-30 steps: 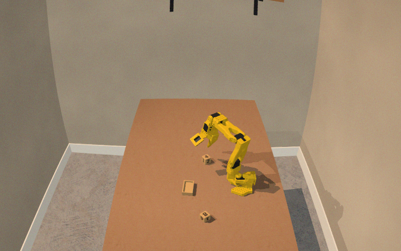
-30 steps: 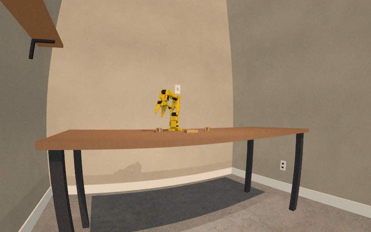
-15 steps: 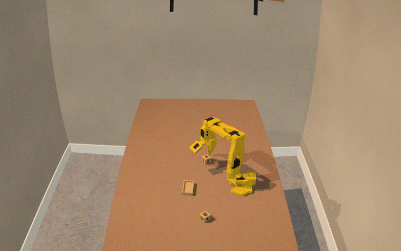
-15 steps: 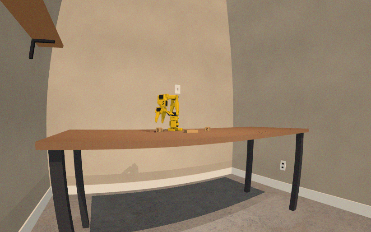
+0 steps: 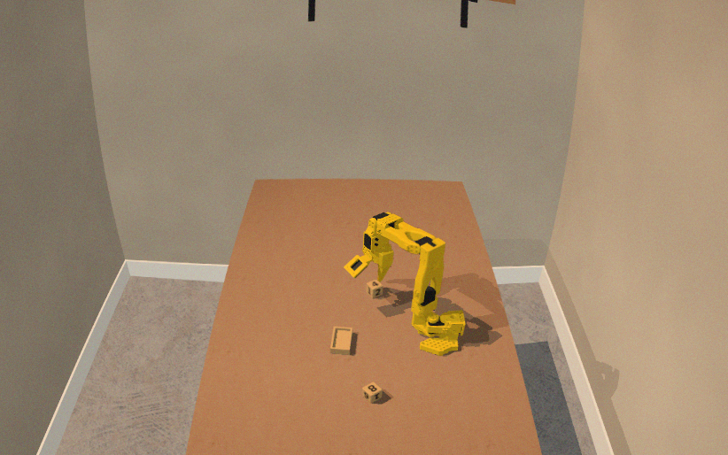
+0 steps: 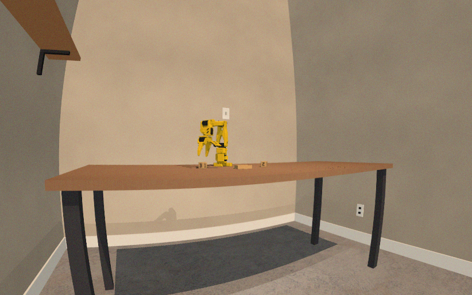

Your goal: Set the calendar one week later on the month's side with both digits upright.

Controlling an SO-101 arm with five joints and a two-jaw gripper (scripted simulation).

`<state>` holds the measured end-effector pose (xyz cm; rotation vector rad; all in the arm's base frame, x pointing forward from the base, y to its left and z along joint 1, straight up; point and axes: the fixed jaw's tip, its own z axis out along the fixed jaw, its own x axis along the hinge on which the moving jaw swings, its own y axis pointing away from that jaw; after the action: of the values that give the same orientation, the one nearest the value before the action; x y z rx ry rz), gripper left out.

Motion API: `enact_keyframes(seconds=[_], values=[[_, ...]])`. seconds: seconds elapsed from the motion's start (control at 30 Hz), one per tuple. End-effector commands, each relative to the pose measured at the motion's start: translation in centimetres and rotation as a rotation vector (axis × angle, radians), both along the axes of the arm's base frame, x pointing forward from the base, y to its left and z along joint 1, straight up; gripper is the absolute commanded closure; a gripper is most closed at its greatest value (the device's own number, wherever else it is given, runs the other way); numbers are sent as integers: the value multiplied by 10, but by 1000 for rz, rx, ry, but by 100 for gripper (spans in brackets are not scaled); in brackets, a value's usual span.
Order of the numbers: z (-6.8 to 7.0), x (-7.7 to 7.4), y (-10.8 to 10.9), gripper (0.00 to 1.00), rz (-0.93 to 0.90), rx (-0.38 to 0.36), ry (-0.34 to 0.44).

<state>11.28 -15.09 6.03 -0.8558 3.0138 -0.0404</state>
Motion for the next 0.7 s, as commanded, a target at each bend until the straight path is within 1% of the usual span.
enact_keyframes(seconds=[0.0,0.03,0.67], values=[[3,1,-4,65,0,-24,-19],[-1,-5,-2,65,-8,1,0],[-1,-5,-2,65,-8,1,0]])
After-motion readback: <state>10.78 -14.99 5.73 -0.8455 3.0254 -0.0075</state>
